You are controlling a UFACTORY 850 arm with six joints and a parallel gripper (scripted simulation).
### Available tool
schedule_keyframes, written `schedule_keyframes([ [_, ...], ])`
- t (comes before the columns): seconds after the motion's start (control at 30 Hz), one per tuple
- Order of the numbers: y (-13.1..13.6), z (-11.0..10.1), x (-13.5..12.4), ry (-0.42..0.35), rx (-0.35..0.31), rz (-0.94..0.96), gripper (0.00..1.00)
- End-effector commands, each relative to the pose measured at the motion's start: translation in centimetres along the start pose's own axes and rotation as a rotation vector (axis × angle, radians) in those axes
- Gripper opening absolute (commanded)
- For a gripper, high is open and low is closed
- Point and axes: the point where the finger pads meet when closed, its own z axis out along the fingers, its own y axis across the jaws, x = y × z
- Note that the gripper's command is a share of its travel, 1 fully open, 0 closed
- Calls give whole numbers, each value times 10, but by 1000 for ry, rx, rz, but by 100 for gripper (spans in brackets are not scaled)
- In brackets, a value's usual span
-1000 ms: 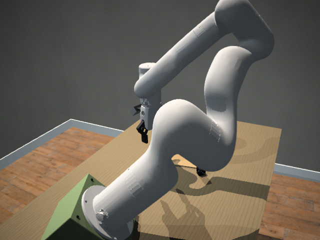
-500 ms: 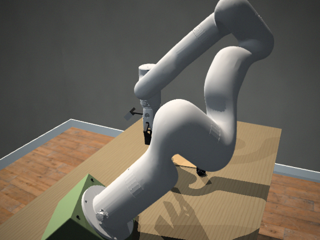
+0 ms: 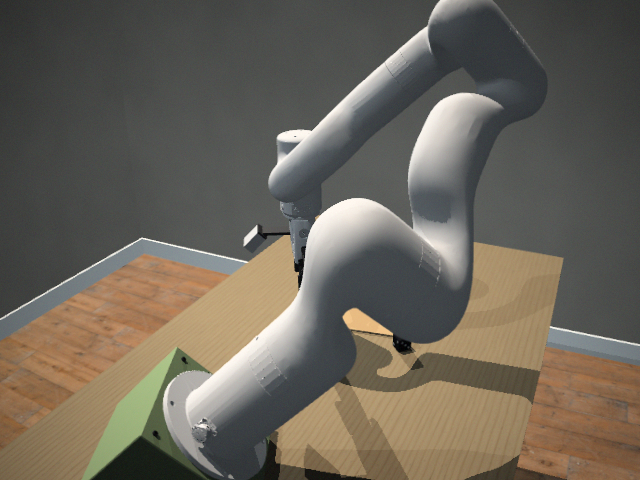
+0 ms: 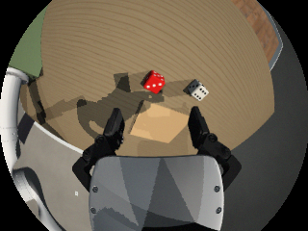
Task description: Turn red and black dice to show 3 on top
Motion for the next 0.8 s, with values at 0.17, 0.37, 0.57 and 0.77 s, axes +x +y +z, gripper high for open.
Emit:
schedule_keyframes([
  [0.17,-1,2,1,8,10,-321,100],
  [0.37,-1,3,1,9,9,-418,100],
  [0.57,-2,5,1,10,9,-615,100],
  [0.77,-3,7,2,11,8,-823,100],
])
